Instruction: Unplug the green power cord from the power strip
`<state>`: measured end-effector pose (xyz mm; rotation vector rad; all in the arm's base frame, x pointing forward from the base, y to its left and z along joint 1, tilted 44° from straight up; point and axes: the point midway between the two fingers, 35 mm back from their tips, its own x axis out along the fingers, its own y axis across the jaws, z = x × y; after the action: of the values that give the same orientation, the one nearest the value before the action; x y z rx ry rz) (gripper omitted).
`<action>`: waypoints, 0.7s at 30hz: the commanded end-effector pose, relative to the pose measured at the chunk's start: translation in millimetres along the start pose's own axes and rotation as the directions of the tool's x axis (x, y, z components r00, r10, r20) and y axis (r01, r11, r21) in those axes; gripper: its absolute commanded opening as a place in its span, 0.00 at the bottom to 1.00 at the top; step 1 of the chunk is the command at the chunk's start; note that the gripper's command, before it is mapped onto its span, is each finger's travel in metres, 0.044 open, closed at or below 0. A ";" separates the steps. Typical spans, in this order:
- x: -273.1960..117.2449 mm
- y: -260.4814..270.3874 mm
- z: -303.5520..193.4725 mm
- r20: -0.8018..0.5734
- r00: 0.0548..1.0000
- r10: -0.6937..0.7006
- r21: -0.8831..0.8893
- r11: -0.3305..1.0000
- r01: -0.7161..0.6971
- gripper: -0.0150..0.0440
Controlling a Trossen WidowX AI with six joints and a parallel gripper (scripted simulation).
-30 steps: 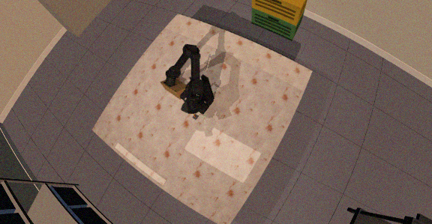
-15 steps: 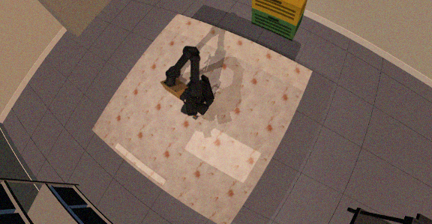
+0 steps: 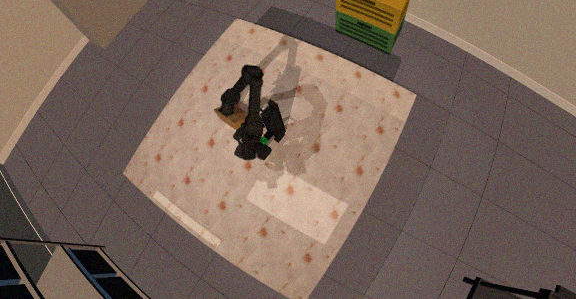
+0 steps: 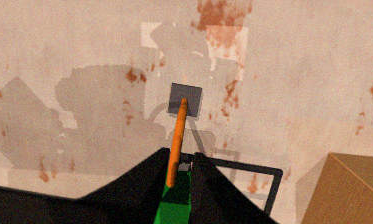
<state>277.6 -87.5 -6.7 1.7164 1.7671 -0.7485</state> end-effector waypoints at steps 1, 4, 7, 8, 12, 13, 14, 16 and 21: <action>2.1 0.9 -6.5 -0.010 1.000 -0.008 -0.007 1.000 0.007 0.34; 2.1 0.9 -6.5 -0.010 1.000 -0.008 -0.007 1.000 0.007 0.48; 2.1 0.9 -6.5 -0.010 1.000 -0.008 -0.007 1.000 0.007 0.53; 2.1 0.9 -6.5 -0.010 1.000 -0.008 -0.007 1.000 0.007 0.53; 2.1 0.9 -6.5 -0.010 1.000 -0.008 -0.007 1.000 0.007 0.53; 2.1 0.9 -6.5 -0.010 1.000 -0.008 -0.007 1.000 0.007 0.53; 2.1 0.9 -6.5 -0.010 1.000 -0.008 -0.007 1.000 0.007 0.53; -4.3 0.4 -5.5 -0.007 1.000 0.001 0.009 1.000 -0.001 0.53; -7.0 0.1 -5.1 -0.006 1.000 0.005 0.016 1.000 -0.005 0.53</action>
<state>277.0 -86.8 -0.8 1.7280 1.7740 -0.7548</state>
